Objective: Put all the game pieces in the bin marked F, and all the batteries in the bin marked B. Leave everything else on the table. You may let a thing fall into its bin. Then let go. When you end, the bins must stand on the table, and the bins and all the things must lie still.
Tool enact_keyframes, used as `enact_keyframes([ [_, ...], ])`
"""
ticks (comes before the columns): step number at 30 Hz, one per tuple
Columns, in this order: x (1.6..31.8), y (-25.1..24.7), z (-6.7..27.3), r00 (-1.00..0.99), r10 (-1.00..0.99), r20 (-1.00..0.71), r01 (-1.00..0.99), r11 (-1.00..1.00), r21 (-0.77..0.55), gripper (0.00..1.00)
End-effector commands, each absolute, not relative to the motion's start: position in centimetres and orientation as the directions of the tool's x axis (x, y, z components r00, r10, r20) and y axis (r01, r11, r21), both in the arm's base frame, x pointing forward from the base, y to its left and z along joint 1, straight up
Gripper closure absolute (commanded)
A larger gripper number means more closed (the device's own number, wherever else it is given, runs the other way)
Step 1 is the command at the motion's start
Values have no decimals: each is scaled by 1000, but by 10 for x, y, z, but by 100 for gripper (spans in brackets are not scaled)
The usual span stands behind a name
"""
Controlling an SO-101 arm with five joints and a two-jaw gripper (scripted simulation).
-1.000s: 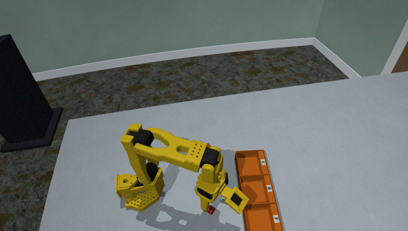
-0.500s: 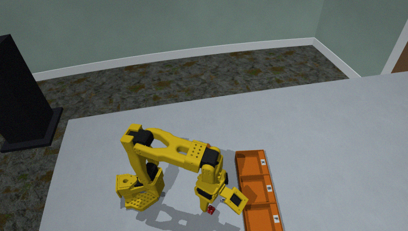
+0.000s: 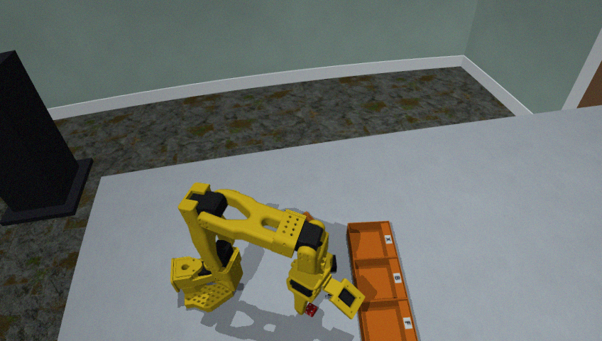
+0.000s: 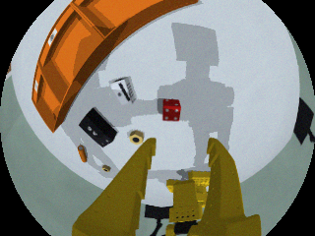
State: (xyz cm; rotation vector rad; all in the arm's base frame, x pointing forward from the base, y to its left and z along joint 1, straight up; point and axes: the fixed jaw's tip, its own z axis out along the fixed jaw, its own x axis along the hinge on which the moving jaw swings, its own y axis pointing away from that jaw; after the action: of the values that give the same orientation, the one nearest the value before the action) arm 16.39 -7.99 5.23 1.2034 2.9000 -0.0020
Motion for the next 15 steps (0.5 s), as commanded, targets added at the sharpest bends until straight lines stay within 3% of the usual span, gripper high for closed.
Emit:
enact_keyframes([
  [1, 167, -83, 52, -703, 711, -32, 711, 704, 9, 77],
  [15, 168, -84, 25, -703, 711, -32, 711, 704, 9, 77],
])
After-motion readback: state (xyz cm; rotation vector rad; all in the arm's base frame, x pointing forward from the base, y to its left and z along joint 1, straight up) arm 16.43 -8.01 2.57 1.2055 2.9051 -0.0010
